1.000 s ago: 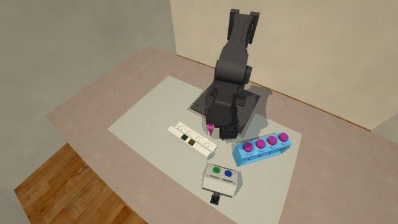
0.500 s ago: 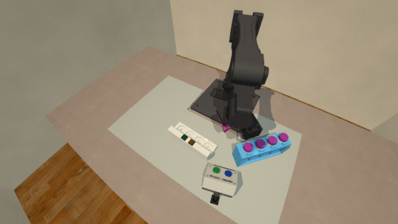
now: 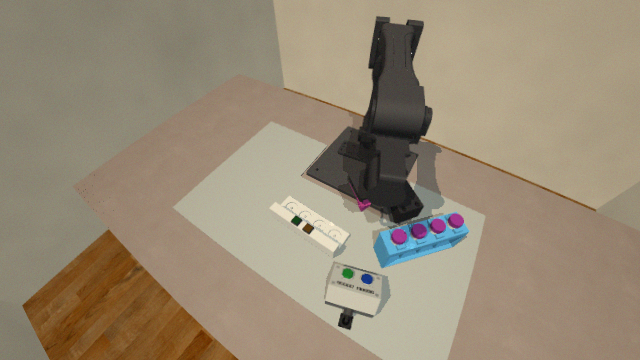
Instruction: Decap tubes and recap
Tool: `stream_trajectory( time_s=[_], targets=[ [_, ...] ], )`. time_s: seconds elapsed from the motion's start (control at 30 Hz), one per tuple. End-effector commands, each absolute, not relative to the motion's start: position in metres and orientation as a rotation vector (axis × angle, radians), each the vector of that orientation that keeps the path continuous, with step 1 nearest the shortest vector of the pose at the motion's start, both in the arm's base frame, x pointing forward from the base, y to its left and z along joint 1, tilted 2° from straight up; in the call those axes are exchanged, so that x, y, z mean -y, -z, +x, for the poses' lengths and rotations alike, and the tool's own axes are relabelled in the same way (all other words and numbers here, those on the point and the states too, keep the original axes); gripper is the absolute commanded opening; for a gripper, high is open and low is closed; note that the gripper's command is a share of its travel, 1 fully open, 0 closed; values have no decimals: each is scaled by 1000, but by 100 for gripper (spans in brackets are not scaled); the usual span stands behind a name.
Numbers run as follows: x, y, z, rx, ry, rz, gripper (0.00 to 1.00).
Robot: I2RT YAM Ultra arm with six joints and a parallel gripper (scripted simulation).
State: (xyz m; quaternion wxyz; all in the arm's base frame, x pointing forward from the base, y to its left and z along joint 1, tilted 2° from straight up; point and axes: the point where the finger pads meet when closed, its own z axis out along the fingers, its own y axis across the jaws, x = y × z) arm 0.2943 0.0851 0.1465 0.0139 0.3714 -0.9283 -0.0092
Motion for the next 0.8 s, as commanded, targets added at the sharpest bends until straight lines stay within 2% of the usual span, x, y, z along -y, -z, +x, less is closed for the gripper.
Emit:
stream_trajectory(
  time_s=[0.0,0.13,0.23,0.63,0.77],
  targets=[
    [-94,-150,293,2945,34,1045,49],
    [-127,-151,285,3069,30,573,49],
    [-127,-151,285,3075,31,542,49],
    [-183,-152,271,3095,23,-365,49],
    [-191,-152,269,3076,22,-493,49]
  ],
)
